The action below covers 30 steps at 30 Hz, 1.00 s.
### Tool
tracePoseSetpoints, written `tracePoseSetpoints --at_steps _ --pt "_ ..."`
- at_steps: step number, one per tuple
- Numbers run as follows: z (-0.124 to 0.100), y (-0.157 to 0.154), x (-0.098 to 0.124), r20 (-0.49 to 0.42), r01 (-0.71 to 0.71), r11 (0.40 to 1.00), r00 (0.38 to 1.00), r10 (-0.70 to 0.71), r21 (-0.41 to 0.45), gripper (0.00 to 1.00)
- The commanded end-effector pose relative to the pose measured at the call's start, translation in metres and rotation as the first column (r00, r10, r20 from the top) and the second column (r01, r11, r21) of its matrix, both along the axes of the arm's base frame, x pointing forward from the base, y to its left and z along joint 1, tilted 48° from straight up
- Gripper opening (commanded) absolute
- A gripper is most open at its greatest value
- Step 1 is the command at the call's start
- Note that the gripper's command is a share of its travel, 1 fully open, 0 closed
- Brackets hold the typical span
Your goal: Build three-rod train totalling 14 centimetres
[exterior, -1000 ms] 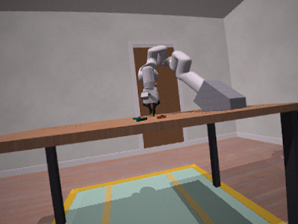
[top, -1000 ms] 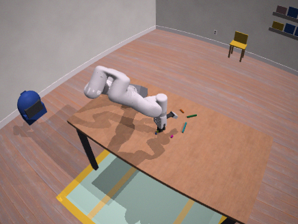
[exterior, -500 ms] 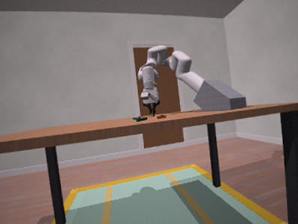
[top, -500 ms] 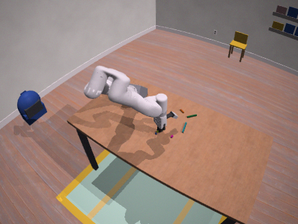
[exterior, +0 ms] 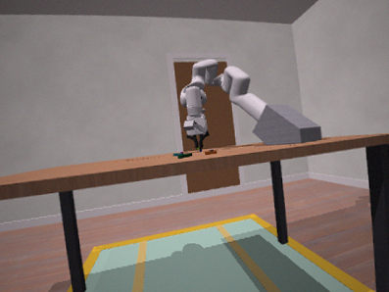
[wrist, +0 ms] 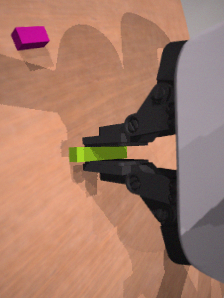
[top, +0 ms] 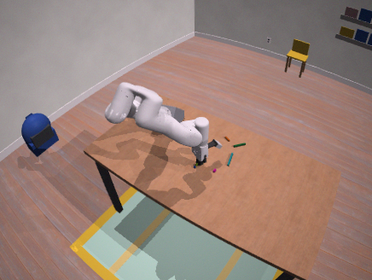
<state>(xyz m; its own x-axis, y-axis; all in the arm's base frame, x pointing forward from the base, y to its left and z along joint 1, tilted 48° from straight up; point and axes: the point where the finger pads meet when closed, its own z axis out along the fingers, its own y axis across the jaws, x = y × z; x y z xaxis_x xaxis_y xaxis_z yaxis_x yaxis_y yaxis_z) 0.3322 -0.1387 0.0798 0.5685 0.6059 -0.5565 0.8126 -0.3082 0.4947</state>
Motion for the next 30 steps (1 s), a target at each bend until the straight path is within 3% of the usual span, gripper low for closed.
tracePoseSetpoints --at_steps 1,30 --pt "-0.0012 -0.0014 0.0011 0.002 -0.001 1.000 1.000 0.001 0.000 0.04" --pt "-0.0071 -0.0080 0.0022 0.002 -0.001 1.000 1.000 0.001 0.000 0.04"
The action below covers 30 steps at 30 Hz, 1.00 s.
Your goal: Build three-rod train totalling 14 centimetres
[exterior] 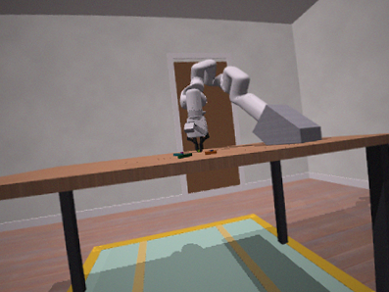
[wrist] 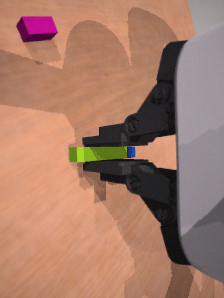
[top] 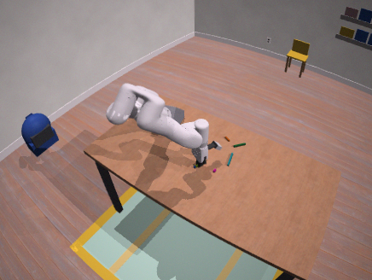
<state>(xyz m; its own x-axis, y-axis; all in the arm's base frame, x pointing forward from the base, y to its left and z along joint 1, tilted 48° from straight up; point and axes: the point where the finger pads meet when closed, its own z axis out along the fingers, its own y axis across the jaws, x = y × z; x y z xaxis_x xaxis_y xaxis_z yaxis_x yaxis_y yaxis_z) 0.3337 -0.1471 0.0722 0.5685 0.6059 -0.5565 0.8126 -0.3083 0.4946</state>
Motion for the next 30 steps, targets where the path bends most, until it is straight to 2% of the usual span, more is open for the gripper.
tracePoseSetpoints --at_steps 1,22,23,27,28,30 --pt "0.0005 0.0004 0.0008 0.002 -0.001 1.000 1.000 0.001 0.000 0.04" --pt "0.0005 0.0004 0.0008 0.002 -0.001 1.000 1.000 0.001 0.000 0.04" --pt "0.0005 0.0004 0.0008 0.002 -0.001 1.000 1.000 0.001 0.000 0.08" --pt "0.0005 0.0004 0.0008 0.002 -0.001 1.000 1.000 0.001 0.000 0.08" --pt "0.0005 0.0004 0.0008 0.002 -0.001 1.000 1.000 0.001 0.000 0.12" --pt "0.0005 0.0004 0.0008 0.002 -0.001 1.000 1.000 0.001 0.000 0.12"
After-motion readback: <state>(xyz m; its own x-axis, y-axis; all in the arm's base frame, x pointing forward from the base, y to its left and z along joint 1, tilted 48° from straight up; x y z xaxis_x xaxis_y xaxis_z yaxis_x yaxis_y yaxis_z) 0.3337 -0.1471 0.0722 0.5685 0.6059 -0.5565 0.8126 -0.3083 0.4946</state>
